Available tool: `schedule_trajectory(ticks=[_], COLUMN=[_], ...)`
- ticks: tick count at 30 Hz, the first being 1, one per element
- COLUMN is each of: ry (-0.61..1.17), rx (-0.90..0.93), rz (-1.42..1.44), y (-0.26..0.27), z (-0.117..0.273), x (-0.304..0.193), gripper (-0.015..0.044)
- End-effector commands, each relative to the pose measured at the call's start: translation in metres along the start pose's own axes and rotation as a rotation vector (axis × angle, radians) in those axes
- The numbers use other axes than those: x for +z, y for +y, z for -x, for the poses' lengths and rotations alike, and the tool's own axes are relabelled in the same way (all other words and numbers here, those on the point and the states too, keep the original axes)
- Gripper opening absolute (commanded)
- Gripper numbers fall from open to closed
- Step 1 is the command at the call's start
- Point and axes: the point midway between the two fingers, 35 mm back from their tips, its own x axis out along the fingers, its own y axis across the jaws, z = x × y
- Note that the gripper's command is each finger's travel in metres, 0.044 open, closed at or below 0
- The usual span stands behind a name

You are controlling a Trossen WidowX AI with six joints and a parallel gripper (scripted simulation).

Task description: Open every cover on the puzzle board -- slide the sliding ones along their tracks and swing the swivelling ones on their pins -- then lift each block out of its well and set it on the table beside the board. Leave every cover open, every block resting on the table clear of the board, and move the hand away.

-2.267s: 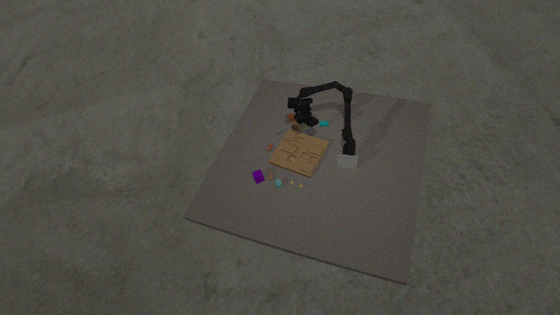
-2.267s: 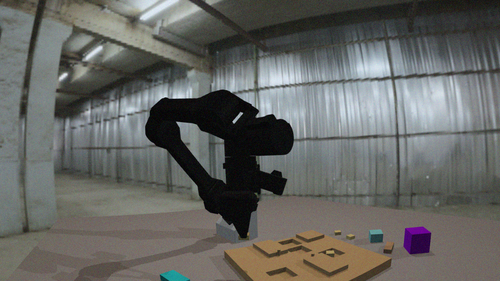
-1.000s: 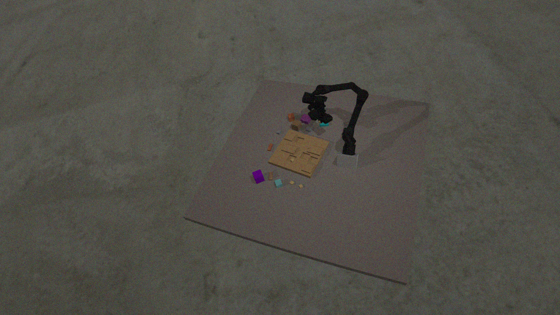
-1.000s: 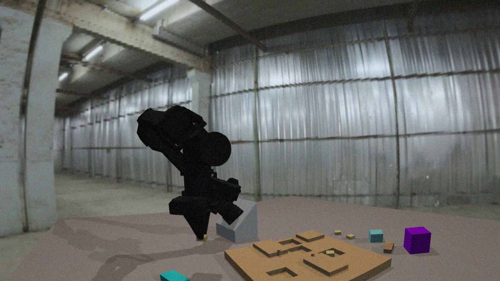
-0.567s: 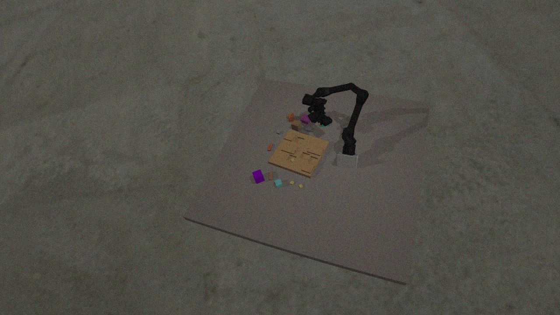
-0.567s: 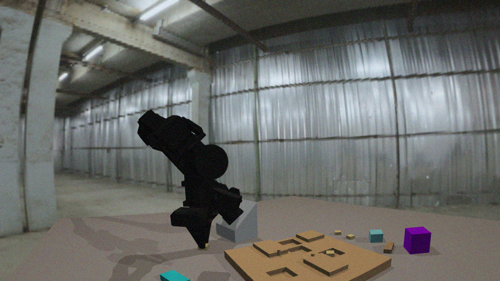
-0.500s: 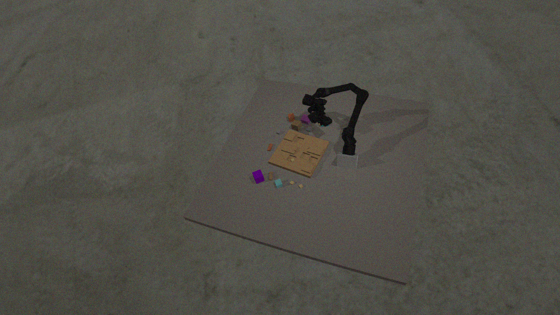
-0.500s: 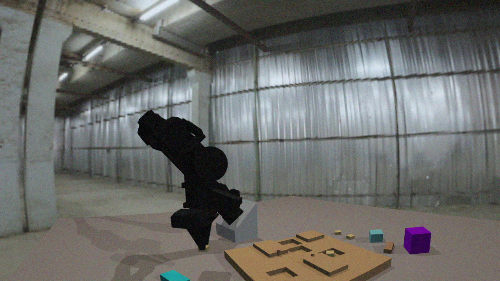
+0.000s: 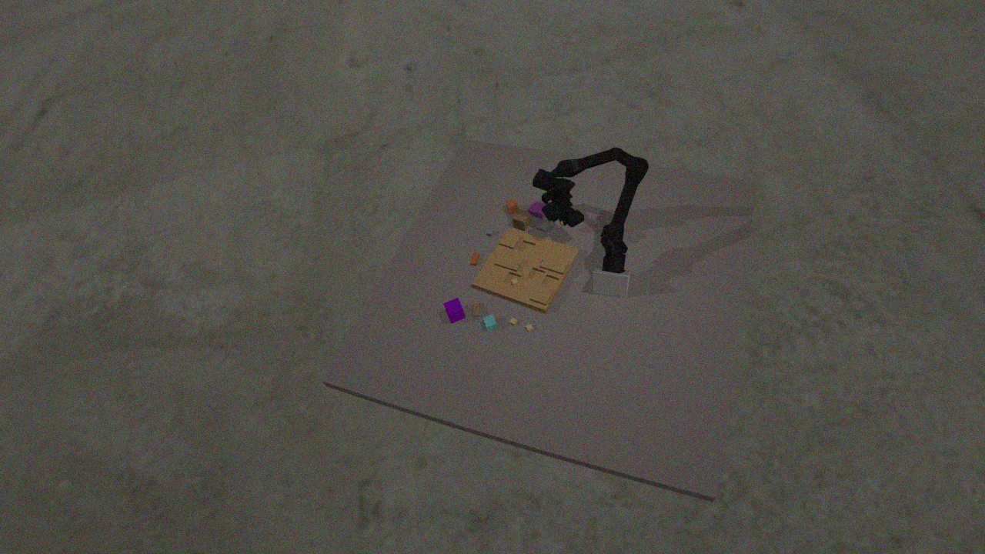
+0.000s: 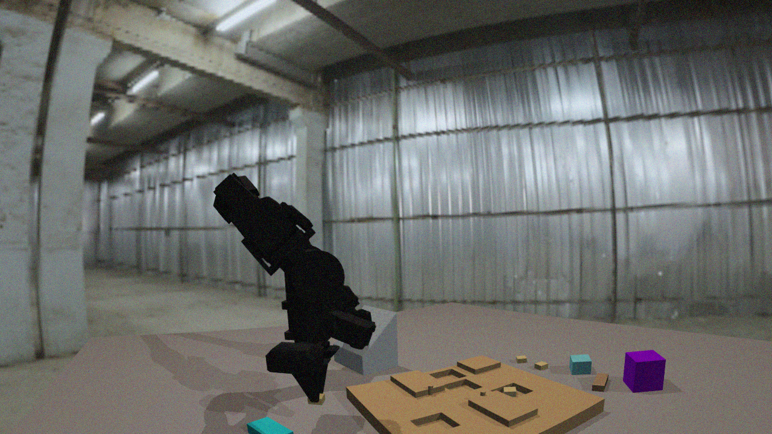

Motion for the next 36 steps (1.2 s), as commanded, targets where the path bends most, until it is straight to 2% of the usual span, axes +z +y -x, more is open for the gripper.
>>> schedule_trajectory(ticks=[1, 31, 36], ry=[0.001, 0.011, 0.012], rx=[0.008, -0.001, -0.008], rz=[0.007, 0.009, 0.002], y=[0.003, 0.006, 0.003], z=[-0.01, -0.047, -0.044], x=[0.0, -0.007, -0.007], gripper=[0.008, 0.008, 0.0211])
